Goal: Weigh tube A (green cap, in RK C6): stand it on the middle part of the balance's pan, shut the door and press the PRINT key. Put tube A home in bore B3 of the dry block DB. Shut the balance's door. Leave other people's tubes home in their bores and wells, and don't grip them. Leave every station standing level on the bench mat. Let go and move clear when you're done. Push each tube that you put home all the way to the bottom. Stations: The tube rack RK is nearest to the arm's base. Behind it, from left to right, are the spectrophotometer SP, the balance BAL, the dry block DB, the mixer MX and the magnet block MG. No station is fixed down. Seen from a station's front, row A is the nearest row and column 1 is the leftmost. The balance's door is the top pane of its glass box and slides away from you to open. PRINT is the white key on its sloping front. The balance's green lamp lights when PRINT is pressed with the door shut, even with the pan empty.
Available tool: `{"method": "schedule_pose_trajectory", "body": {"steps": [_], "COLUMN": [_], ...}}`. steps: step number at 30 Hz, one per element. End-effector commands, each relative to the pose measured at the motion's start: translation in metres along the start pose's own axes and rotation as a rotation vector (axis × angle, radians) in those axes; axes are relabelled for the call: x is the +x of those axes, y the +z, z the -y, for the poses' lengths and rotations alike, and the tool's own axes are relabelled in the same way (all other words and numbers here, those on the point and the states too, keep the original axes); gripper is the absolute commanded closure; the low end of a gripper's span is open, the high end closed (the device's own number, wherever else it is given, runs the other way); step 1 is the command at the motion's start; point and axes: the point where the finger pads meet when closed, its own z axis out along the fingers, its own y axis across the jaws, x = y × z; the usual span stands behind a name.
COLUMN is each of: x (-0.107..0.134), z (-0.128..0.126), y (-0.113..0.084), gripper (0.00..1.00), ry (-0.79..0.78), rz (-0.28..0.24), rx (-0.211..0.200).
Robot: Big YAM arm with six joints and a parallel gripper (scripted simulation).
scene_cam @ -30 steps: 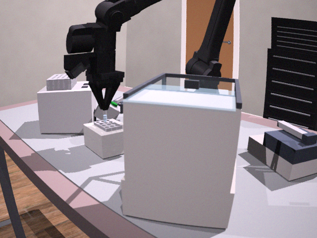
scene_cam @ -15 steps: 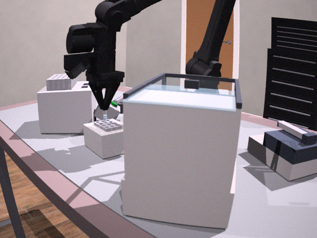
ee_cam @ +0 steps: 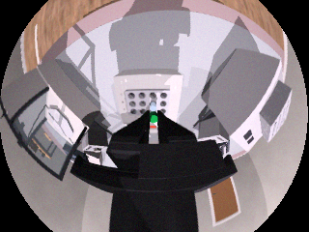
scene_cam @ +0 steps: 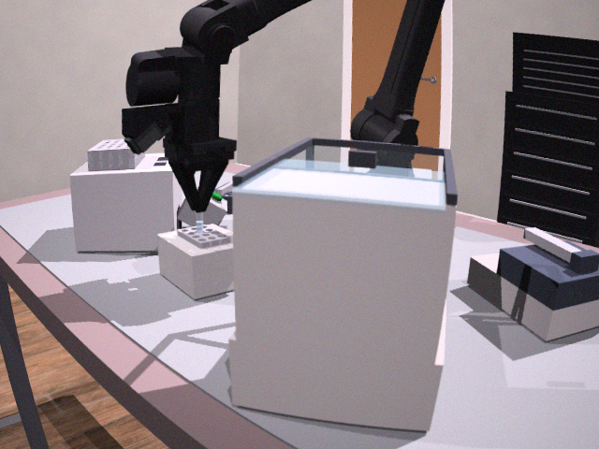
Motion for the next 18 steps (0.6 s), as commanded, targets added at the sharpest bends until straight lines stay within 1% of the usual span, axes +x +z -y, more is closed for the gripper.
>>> {"method": "schedule_pose_trajectory", "body": {"steps": [1, 4, 11, 14, 16, 17, 18], "x": [-0.010, -0.002, -0.002, -0.001, -0.001, -0.004, -0.003], "z": [-0.006, -0.003, -0.004, -0.004, -0.004, -0.005, -0.005], "y": [-0.001, 0.008, 0.010, 0.014, 0.014, 0.009, 0.011], "gripper": [0.91, 0.91, 0.91, 0.91, 0.91, 0.91, 0.91], "ry": [-0.006, 0.001, -0.001, 0.002, 0.002, -0.001, -0.001], "rz": [0.017, -0.004, 0.002, -0.005, -0.005, 0.002, 0.003], "rx": [0.000, 0.000, 0.000, -0.001, -0.001, -0.001, 0.000]}}
